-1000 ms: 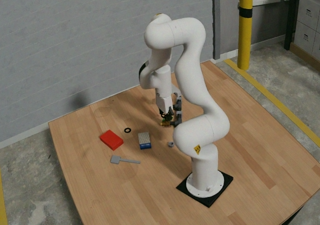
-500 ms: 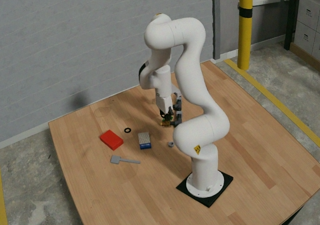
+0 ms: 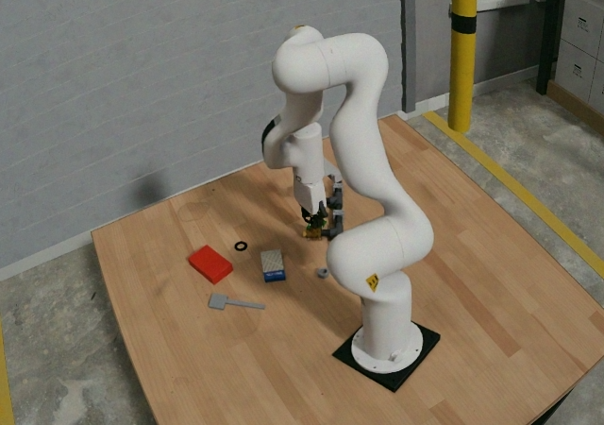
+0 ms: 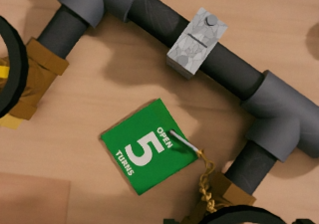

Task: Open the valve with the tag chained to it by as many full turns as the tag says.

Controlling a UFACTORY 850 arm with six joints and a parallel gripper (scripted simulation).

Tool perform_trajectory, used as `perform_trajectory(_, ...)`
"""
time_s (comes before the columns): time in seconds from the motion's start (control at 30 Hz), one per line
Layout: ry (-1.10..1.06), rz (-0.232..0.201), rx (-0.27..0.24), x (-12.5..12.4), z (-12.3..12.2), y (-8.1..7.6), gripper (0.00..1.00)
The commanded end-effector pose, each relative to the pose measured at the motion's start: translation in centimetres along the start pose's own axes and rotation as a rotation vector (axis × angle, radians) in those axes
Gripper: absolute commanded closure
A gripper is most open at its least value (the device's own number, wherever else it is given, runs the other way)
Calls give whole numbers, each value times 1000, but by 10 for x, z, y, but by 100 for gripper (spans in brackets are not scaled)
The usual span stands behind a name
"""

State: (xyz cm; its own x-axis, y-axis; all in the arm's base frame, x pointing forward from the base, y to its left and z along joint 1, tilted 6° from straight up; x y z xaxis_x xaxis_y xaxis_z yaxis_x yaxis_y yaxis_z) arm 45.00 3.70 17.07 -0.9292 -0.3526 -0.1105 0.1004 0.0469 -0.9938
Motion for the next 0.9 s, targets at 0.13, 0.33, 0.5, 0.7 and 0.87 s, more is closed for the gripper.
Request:
perform_trajectory(0.13,-128,2,0,-1,0,-1,100)
perform_trajectory(0.33,-355,2,0,-1,0,-1,100)
perform_trajectory(0.5,-507,2,1,-1,0,-1,100)
perform_trajectory(0.7,-854,1,3,-1,0,-1,100)
perform_trajectory(0.87,-1112,-6,13,-1,0,-1,100)
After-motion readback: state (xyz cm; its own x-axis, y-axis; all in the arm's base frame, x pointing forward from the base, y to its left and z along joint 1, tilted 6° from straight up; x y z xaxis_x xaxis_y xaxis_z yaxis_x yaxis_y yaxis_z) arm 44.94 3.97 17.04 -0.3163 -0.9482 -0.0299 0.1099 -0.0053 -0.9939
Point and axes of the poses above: the point where the finger pads meet when closed, its own y axis out along the fingers, its own x axis across the jaws, z = x × y, the point moved 5 cm from there along -y, back along the fingers, and after that the axes turned 5 degrees about -y, right-handed, at the moved point
